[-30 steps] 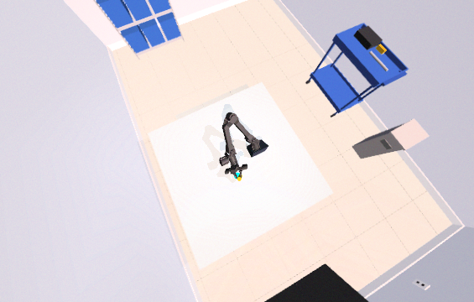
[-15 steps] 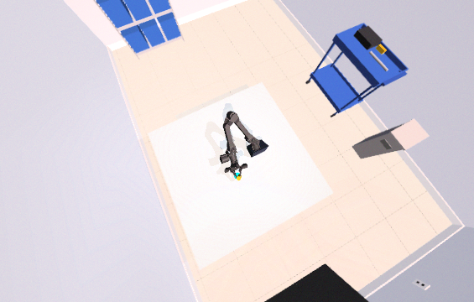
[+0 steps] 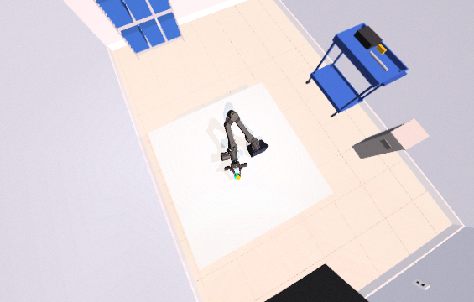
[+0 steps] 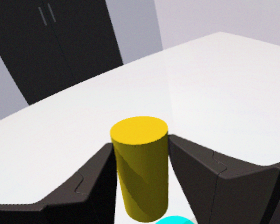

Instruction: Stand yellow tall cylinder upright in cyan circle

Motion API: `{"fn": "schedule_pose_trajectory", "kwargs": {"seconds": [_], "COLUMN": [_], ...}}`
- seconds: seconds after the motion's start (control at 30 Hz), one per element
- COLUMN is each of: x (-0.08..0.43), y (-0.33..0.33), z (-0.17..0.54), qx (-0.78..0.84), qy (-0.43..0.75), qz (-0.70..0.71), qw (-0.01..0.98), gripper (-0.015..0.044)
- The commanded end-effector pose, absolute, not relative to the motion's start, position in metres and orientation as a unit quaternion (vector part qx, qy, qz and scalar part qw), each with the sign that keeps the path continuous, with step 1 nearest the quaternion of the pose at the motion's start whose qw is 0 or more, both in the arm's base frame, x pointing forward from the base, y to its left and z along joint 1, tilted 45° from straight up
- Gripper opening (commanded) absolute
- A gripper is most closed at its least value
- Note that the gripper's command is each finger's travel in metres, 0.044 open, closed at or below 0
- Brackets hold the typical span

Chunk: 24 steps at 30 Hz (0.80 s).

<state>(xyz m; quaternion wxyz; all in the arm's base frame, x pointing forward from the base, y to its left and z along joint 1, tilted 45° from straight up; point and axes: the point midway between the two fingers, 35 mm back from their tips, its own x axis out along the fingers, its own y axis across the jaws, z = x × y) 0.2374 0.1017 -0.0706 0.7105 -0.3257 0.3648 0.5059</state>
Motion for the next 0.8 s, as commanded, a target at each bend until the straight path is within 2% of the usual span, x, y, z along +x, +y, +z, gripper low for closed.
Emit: {"fn": "schedule_pose_trajectory", "kwargs": {"seconds": [0.0, 0.77], "x": [0.234, 0.231], "y": [0.101, 0.098], "z": [-0.068, -0.051], "qx": [-0.327, -0.340], "qy": [0.346, 0.258], "qz": [0.512, 0.518], "qw": [0.715, 0.742], "gripper": [0.0105, 0.0105]}}
